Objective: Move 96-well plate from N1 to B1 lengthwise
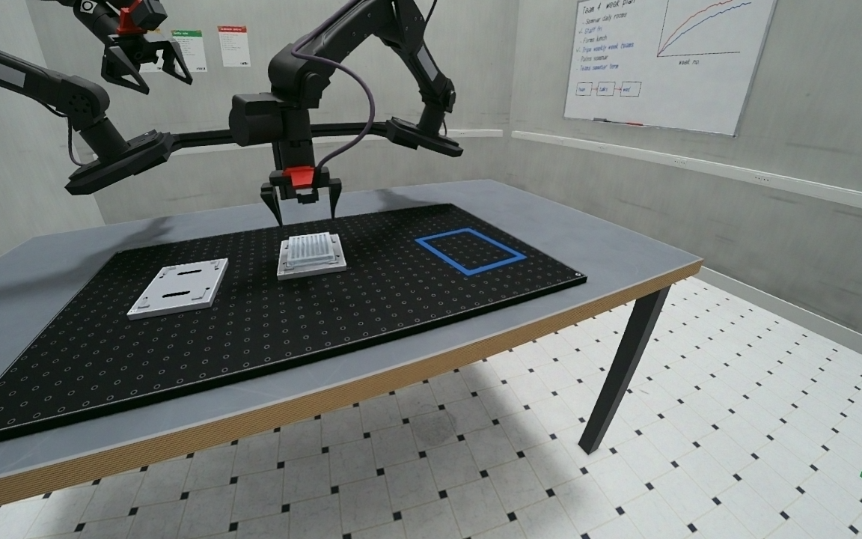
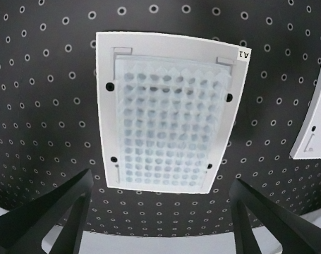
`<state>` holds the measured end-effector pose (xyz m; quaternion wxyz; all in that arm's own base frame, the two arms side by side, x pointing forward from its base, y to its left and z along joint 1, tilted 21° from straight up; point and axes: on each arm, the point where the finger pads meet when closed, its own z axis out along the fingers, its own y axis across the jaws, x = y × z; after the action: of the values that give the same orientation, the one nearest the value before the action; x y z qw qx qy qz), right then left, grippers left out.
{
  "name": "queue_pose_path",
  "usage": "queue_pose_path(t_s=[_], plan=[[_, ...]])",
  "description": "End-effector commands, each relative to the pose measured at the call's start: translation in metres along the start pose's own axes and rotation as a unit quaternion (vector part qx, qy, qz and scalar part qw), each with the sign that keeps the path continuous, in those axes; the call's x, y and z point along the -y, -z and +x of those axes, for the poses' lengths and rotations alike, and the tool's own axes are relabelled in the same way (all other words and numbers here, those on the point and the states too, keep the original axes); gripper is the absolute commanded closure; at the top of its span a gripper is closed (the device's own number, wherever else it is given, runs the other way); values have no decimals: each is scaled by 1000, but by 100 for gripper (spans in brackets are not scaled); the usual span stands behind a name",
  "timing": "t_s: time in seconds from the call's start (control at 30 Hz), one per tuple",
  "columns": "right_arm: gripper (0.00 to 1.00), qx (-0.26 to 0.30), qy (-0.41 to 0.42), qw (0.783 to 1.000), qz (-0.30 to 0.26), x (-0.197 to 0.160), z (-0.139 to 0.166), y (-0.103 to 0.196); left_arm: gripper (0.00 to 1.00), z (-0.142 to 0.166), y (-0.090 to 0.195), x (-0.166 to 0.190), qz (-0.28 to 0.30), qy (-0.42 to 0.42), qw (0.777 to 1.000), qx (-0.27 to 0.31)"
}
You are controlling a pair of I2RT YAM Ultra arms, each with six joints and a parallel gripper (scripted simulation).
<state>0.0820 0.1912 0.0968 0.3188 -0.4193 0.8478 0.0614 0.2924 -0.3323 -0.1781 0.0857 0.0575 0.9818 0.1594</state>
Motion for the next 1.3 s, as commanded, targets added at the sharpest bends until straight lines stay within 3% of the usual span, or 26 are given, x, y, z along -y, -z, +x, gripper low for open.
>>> queue_pose_path(t_s=[0.0,1.27], plan=[[0,17,1,1000,-1,-3,-5,16,0,-4,4,3,3,5,1000,1],[0,12,7,1000,-2,-5,-2,13,0,-14,-44,8,9,5,1000,12]])
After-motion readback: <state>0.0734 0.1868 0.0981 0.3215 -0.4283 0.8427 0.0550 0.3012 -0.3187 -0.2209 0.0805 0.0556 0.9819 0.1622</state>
